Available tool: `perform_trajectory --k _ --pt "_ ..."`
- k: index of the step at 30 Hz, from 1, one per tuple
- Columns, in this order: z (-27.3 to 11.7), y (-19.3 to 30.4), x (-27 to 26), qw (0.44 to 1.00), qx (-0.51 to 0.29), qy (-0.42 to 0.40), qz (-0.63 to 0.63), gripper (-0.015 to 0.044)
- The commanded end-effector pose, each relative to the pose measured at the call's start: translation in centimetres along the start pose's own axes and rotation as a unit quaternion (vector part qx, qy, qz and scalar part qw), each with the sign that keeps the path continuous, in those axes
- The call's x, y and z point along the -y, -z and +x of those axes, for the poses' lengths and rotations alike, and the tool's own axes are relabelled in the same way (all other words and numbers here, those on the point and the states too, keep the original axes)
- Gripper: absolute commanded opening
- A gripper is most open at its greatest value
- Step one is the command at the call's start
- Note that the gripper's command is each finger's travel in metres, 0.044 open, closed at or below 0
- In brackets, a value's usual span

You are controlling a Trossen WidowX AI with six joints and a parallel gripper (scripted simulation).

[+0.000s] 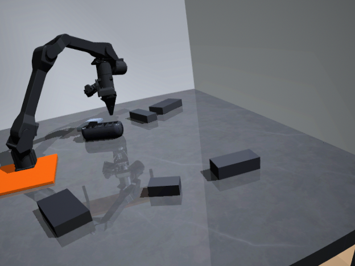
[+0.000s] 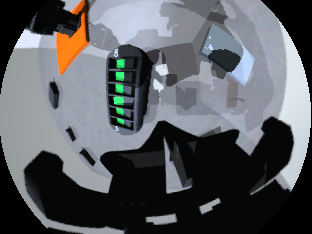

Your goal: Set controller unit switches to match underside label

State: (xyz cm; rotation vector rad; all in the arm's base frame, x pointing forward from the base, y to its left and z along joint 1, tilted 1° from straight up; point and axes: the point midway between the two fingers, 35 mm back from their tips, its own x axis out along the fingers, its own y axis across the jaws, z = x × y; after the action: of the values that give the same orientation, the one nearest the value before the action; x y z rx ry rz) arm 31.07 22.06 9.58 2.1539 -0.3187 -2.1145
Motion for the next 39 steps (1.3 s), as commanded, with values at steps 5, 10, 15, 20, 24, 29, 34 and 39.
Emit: perform_trajectory --k 5,10,15,20,24,29,34,39 --pt "-0.6 -1.4 -3.0 0.998 0.005 0.056 0.035 0.0000" --pt "-0.5 -2.5 -4.7 0.994 0.007 0.090 0.056 0.0000" --pt "-0.2 -3.8 -6.3 0.990 0.009 0.123 0.073 0.0000" --pt "0.3 -5.3 -7.8 0.984 0.008 0.156 0.088 0.0000" --pt "0.9 -6.5 -8.8 0.978 0.007 0.182 0.100 0.0000" --pt "1.9 -8.2 -10.0 0.970 0.003 0.214 0.113 0.0000" --pt "3.0 -9.9 -10.9 0.961 -0.002 0.245 0.125 0.0000" --pt "3.4 -10.4 -11.1 0.959 -0.004 0.254 0.129 0.0000"
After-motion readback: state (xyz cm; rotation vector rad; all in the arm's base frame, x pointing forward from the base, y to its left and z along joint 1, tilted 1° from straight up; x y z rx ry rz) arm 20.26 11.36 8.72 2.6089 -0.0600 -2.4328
